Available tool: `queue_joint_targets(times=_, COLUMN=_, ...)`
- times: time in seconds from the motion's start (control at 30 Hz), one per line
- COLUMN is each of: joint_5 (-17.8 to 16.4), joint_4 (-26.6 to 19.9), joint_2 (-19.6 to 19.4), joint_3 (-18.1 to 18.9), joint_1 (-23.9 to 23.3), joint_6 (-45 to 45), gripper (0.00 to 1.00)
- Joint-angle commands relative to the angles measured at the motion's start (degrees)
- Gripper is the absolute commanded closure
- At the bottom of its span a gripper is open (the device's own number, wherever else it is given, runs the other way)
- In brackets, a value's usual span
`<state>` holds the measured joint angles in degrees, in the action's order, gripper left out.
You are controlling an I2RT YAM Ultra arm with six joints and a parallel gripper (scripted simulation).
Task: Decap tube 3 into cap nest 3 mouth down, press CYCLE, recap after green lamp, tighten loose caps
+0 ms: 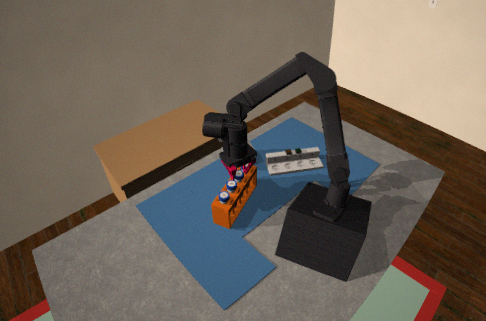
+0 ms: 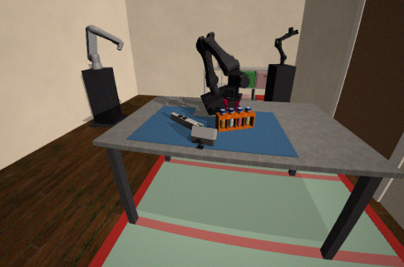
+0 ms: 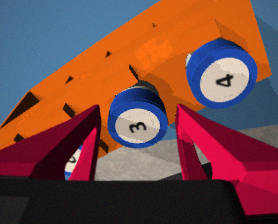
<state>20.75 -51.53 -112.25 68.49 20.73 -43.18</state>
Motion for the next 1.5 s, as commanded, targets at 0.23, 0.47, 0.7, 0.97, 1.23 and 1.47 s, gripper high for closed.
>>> queue_joint_targets(times=0.23, joint_5=0.0, joint_4=0.0, joint_2=0.15, joint_3=0.43, joint_1=0.24, joint_6=-33.44, gripper=0.51)
queue_joint_targets(times=0.47, joint_5=0.0, joint_4=-0.07, joint_2=0.1, joint_3=0.54, joint_1=0.26, joint_6=-47.48, gripper=0.51)
queue_joint_targets(times=0.7, joint_5=-0.01, joint_4=-0.16, joint_2=0.07, joint_3=0.65, joint_1=0.3, joint_6=-47.52, gripper=1.0)
queue_joint_targets(times=0.97, joint_5=-0.01, joint_4=-0.16, joint_2=0.08, joint_3=0.64, joint_1=0.29, joint_6=-47.51, gripper=1.0)
queue_joint_targets(times=1.23, joint_5=-0.01, joint_4=-0.19, joint_2=0.07, joint_3=0.66, joint_1=0.31, joint_6=-38.95, gripper=1.0)
queue_joint_targets(times=1.47, joint_5=-0.01, joint_4=-0.2, joint_2=0.08, joint_3=0.68, joint_1=0.32, joint_6=-18.89, gripper=1.0)
